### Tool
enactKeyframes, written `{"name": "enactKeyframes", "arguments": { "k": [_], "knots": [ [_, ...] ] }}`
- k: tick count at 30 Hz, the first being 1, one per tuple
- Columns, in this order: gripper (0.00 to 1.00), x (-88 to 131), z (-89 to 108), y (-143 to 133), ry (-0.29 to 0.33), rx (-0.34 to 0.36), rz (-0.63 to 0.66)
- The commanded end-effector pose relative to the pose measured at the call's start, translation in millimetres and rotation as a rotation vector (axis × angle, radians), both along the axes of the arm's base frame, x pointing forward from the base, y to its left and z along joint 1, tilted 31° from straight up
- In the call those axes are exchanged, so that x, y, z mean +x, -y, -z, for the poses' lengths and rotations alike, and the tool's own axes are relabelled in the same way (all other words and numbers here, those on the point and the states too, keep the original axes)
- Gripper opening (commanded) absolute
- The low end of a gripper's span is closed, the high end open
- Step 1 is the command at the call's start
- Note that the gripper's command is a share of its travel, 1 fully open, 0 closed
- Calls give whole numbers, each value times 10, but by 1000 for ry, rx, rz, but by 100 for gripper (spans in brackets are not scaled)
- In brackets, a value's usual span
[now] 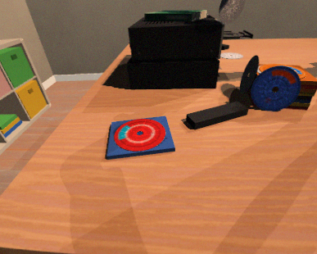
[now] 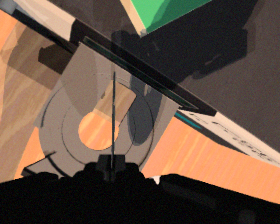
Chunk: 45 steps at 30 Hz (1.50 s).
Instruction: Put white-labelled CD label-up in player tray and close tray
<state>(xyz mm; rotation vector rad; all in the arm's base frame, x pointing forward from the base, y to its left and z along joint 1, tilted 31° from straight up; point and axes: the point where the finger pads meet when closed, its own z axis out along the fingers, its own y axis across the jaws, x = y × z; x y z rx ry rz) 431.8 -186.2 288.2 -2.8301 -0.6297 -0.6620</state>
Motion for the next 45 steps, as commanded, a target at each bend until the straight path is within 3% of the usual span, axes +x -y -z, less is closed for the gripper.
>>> {"name": "enactKeyframes", "arguments": {
  "k": [1,32,45],
  "knots": [
    [11,-4,-12,-4,3,-5,2],
    [11,-56,-16,-114,36,-78,43],
    [11,-96,-12,-210,63,-139,78]
  ]
}}
